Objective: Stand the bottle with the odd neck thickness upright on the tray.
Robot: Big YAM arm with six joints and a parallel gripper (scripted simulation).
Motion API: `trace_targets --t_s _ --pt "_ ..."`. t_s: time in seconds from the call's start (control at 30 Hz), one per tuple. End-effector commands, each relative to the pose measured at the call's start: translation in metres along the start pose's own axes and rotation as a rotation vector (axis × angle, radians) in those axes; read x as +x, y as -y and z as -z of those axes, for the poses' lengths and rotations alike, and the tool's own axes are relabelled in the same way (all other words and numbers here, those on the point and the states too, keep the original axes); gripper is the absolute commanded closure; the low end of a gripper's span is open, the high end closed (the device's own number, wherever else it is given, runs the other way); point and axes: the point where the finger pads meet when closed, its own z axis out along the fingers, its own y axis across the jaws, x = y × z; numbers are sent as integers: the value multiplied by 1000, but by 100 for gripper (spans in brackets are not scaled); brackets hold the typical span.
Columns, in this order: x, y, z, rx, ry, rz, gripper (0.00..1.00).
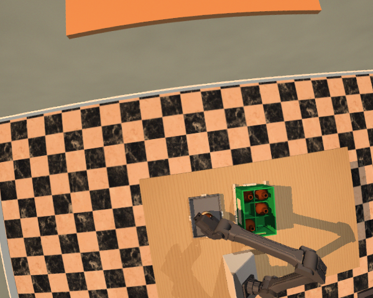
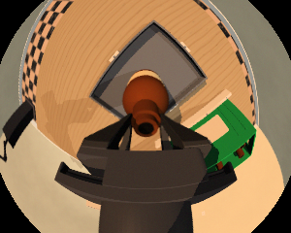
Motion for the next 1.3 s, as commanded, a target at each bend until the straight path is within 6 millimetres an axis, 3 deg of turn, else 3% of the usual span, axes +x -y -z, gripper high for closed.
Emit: trace_targets --t_s 0.0,1.27 --pt "-7 13 11 1 33 -24 100" --pt "-5 6 -16 -3 3 -7 100"
